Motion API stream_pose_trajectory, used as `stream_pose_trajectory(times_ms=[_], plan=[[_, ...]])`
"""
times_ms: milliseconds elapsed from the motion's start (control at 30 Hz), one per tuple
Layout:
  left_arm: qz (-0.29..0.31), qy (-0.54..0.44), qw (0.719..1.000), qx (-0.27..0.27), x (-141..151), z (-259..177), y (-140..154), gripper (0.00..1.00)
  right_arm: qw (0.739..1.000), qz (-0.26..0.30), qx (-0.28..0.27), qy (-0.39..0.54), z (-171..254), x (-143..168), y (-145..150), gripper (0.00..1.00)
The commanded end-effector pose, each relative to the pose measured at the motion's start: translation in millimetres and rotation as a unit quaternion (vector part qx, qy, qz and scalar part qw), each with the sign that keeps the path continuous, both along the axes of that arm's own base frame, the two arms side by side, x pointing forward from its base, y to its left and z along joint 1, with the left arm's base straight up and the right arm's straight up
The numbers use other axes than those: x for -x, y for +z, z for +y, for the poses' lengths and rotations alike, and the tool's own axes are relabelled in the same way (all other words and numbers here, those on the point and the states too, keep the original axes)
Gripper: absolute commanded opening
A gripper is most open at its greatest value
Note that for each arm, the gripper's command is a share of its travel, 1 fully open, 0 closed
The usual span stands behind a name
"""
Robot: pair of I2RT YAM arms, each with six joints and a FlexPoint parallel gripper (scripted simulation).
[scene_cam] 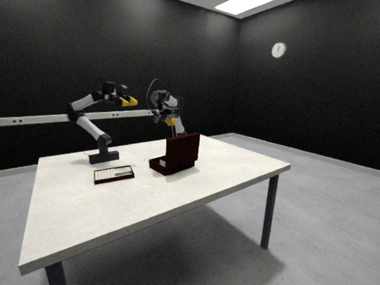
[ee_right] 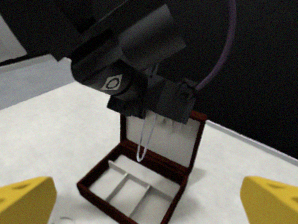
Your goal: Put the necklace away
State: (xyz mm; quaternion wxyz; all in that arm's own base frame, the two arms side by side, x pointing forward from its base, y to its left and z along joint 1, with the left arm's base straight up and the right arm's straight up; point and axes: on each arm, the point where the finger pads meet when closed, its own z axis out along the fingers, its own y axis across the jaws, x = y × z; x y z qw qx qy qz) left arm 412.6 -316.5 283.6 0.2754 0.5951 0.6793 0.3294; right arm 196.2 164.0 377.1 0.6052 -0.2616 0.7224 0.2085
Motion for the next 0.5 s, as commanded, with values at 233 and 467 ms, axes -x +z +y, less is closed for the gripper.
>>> stream_pose_trajectory(times_ms=[233,467], plan=[[-0.033,-0.002,0.999,0.036,0.8,-2.2,28.7,0.0,1.0,-0.017,-0.009,0.003,-0.7,0.7,9.7,1.0],[-0.039,-0.003,0.998,0.045,-5.3,-3.3,15.2,0.0,1.0,-0.016,-0.009,0.003,-0.4,0.4,9.4,1.0]])
